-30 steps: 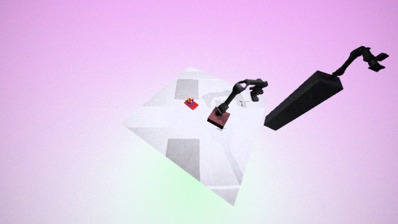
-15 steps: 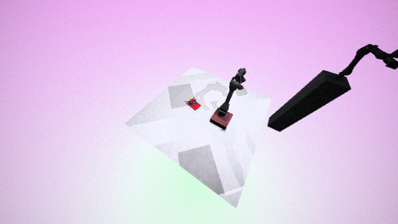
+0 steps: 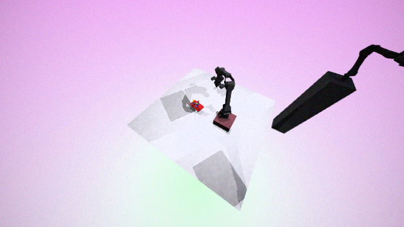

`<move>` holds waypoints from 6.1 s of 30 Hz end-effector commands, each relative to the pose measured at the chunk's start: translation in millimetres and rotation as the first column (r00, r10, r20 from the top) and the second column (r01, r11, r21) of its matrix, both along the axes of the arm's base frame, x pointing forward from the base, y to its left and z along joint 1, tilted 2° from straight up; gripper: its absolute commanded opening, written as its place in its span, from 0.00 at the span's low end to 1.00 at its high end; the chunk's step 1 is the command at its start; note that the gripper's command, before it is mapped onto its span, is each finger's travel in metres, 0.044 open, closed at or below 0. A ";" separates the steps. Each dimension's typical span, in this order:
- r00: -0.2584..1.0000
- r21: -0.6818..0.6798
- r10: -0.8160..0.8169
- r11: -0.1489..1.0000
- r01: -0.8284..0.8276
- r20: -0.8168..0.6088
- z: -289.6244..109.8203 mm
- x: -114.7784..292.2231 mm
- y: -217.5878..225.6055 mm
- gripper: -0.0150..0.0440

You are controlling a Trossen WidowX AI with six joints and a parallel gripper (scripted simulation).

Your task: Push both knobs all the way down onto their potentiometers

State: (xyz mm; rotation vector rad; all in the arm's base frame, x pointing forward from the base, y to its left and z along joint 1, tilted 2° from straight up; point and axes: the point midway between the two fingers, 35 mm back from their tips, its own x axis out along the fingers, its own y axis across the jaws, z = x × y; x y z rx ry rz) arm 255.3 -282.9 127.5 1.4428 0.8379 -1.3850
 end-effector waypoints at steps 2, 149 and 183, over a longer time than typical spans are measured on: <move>0.994 0.037 0.110 0.993 -0.109 -0.023 -6.3 51.2 72.1 0.25; 0.909 0.094 0.408 0.911 -0.401 -0.082 -79.7 104.4 303.0 0.25; 0.909 0.094 0.408 0.911 -0.401 -0.082 -87.0 104.9 302.9 0.25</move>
